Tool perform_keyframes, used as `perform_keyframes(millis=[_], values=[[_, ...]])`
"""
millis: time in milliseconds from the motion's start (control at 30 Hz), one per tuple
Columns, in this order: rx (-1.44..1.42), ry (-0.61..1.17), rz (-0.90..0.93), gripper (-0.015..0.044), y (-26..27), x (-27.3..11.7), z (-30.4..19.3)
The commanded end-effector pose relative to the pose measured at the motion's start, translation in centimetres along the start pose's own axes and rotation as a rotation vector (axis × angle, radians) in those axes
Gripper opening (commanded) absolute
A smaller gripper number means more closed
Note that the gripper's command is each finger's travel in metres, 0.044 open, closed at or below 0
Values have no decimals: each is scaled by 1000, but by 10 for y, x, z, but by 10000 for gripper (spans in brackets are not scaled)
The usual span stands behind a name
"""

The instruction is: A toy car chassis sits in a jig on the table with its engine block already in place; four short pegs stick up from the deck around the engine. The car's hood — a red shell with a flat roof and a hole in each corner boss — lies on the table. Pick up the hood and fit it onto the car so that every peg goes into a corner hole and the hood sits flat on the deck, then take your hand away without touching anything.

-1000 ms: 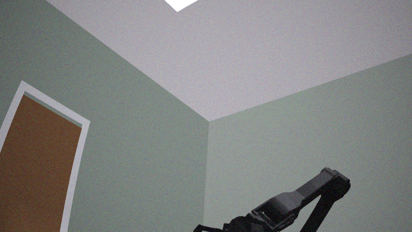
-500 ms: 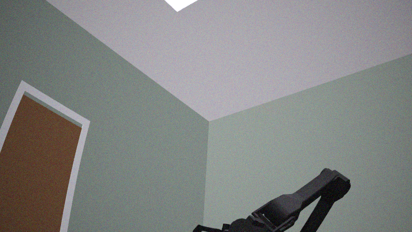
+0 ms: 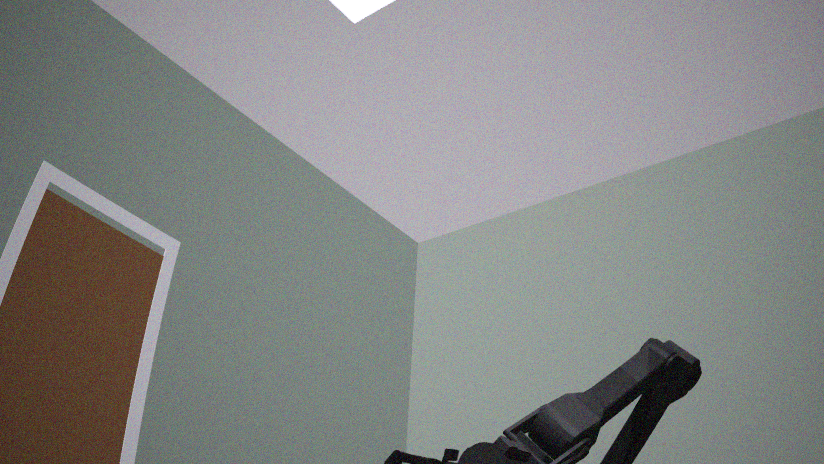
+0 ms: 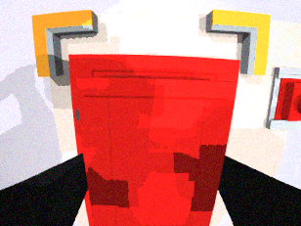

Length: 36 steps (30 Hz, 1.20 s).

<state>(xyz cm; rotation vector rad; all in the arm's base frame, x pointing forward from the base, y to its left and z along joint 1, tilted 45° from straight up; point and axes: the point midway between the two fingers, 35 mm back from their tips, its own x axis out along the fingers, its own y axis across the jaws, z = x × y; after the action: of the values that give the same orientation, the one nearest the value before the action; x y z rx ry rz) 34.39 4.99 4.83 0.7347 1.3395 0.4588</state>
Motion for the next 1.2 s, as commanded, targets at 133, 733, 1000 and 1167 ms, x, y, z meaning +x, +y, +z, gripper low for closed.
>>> perform_keyframes(millis=[133,733,1000,1167], values=[[4,0,2,0,0,4,0],[0,1,1,263,0,3,0],[0,1,1,440,0,3,0],[-1,2,-2,440,-1,-11,1]])
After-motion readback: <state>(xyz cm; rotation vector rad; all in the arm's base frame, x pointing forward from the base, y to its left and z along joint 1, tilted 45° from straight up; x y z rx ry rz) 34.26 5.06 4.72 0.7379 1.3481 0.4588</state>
